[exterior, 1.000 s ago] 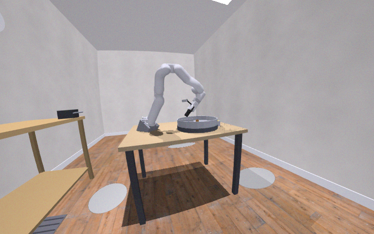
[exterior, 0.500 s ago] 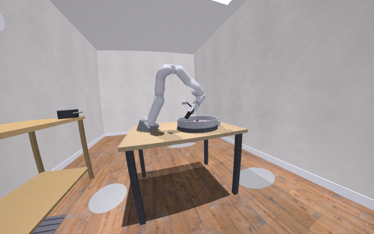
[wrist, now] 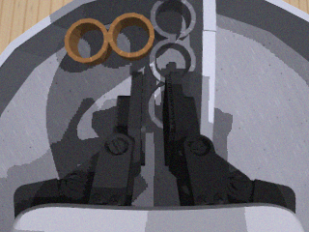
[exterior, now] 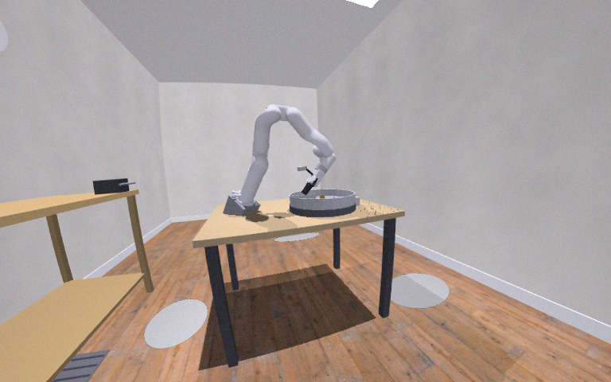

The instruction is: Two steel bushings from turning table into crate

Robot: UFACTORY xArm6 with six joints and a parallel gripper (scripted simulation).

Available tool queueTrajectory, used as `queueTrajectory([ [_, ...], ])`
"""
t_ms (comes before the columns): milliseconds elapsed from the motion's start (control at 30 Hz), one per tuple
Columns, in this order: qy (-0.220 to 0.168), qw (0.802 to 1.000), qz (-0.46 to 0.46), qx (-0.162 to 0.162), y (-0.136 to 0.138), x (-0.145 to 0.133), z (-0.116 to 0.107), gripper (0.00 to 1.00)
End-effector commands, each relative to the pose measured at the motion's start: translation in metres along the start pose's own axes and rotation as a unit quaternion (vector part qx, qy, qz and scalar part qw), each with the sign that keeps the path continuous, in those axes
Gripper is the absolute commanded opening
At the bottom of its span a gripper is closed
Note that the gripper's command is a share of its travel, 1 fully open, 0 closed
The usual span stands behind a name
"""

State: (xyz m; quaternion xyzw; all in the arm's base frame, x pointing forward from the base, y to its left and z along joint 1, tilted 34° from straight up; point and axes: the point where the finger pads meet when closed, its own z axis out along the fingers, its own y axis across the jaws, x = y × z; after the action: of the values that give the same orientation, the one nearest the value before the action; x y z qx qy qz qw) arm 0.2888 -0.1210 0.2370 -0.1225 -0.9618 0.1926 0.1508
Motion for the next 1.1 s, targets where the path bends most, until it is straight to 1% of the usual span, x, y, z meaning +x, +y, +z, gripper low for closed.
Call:
queueTrajectory([
  [0, -0.001, 1.000, 0.000, 0.000, 0.000, -0.004, 0.003, 0.10],
  [433, -0.001, 1.000, 0.000, 0.000, 0.000, -0.014, 0.015, 0.10],
  [1067, -0.001, 1.000, 0.000, 0.000, 0.000, -0.016, 0.018, 0.10],
])
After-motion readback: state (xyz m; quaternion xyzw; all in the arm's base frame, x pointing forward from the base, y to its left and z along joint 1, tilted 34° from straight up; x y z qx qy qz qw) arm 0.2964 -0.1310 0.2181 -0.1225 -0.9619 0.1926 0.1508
